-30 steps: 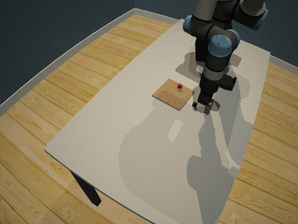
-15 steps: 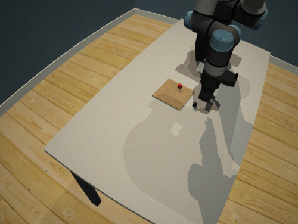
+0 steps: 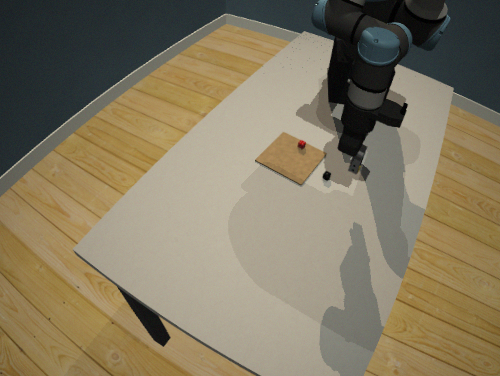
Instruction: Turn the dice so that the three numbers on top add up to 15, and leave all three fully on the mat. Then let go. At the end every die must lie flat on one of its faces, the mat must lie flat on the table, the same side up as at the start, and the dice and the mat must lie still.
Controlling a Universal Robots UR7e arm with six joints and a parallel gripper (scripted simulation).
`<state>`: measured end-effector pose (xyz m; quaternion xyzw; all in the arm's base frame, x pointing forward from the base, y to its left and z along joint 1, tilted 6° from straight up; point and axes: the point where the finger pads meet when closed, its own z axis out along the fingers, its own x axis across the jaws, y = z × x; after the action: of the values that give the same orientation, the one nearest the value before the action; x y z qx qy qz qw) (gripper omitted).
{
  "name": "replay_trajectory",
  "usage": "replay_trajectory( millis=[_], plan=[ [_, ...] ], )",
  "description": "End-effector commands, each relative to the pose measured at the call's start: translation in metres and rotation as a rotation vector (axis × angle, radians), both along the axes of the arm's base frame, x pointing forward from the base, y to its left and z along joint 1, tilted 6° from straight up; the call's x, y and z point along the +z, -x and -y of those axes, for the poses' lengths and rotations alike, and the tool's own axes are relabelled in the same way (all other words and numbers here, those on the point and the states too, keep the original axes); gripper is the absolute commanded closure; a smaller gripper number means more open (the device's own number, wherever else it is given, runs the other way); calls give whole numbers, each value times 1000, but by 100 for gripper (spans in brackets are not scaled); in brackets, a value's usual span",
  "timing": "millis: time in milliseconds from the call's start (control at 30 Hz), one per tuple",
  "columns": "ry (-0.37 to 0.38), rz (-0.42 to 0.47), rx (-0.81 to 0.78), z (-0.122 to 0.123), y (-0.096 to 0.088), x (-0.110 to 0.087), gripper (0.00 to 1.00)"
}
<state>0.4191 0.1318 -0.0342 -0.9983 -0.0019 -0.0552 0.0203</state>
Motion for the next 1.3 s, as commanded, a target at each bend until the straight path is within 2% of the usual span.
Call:
replay_trajectory(
  millis=[0,233,833,1100,1267],
  plan=[
    [-1,-12,-1,2,4,16,66],
    [-1,-12,-1,2,5,26,66],
    [0,-11,14,2,5,27,66],
    [9,-8,97,1,5,27,66],
    [24,-2,235,0,4,26,66]
  ],
)
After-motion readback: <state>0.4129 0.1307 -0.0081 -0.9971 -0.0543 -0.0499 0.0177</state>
